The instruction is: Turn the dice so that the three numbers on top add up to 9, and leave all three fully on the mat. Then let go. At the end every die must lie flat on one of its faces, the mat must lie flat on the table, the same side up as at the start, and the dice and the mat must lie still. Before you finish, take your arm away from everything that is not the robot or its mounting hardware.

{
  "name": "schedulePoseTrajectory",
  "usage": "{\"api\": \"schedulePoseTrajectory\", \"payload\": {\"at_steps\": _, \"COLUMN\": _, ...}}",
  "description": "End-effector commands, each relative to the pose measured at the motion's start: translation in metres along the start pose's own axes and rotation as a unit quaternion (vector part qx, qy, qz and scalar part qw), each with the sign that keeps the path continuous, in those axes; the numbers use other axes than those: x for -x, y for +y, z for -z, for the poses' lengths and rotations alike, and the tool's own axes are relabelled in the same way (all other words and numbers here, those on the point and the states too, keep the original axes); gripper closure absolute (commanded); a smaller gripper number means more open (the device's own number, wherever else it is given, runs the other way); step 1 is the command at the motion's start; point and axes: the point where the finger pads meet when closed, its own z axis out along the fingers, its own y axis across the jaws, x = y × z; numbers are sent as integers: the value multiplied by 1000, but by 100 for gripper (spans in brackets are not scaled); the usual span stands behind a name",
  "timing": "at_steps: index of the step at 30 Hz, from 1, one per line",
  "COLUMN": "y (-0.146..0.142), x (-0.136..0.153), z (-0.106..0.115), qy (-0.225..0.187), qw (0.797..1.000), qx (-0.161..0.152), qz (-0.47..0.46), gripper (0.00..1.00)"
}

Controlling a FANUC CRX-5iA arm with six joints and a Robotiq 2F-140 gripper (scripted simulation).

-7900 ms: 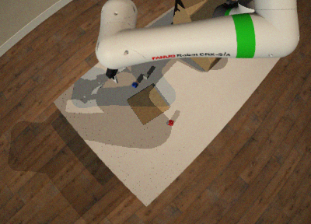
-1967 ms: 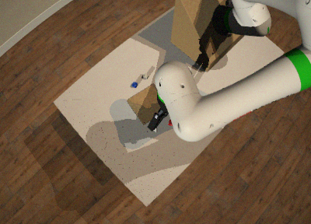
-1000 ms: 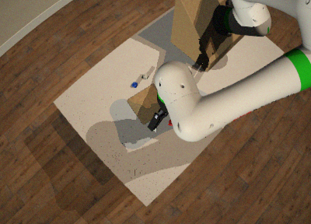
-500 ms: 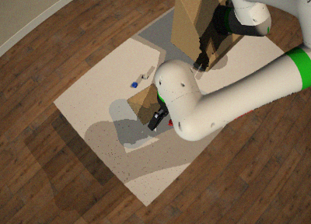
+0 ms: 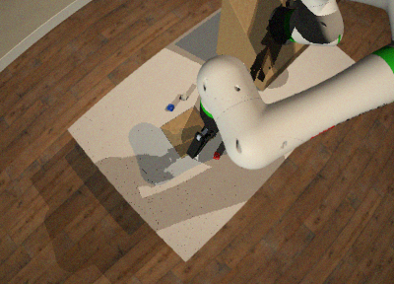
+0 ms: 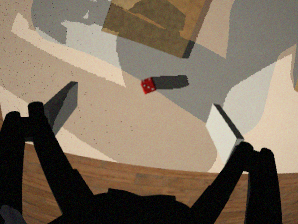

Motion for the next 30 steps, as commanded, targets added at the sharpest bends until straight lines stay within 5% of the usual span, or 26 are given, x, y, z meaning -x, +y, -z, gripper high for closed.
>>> {"api": "schedulePoseTrajectory", "payload": {"at_steps": 1, "y": 0, "x": 0, "z": 7, "qy": 0, "qw": 1000, "qx": 0, "qz": 0, "gripper": 0}}
{"api": "schedulePoseTrajectory", "payload": {"at_steps": 14, "y": -1, "x": -5, "z": 8, "qy": 0, "qw": 1000, "qx": 0, "qz": 5, "gripper": 0}}
{"api": "schedulePoseTrajectory", "payload": {"at_steps": 19, "y": -4, "x": -84, "z": 8, "qy": 4, "qw": 997, "qx": -1, "qz": 75, "gripper": 0}}
{"api": "schedulePoseTrajectory", "payload": {"at_steps": 21, "y": -4, "x": -84, "z": 8, "qy": 4, "qw": 997, "qx": -1, "qz": 75, "gripper": 0}}
{"api": "schedulePoseTrajectory", "payload": {"at_steps": 24, "y": 1, "x": -143, "z": 5, "qy": 4, "qw": 992, "qx": 0, "qz": 128, "gripper": 0}}
{"api": "schedulePoseTrajectory", "payload": {"at_steps": 26, "y": 1, "x": -143, "z": 5, "qy": 4, "qw": 992, "qx": 0, "qz": 128, "gripper": 0}}
{"api": "schedulePoseTrajectory", "payload": {"at_steps": 27, "y": 6, "x": -170, "z": 4, "qy": 3, "qw": 988, "qx": 0, "qz": 153, "gripper": 0}}
{"api": "schedulePoseTrajectory", "payload": {"at_steps": 30, "y": 11, "x": -192, "z": 2, "qy": 2, "qw": 985, "qx": 0, "qz": 174, "gripper": 0}}
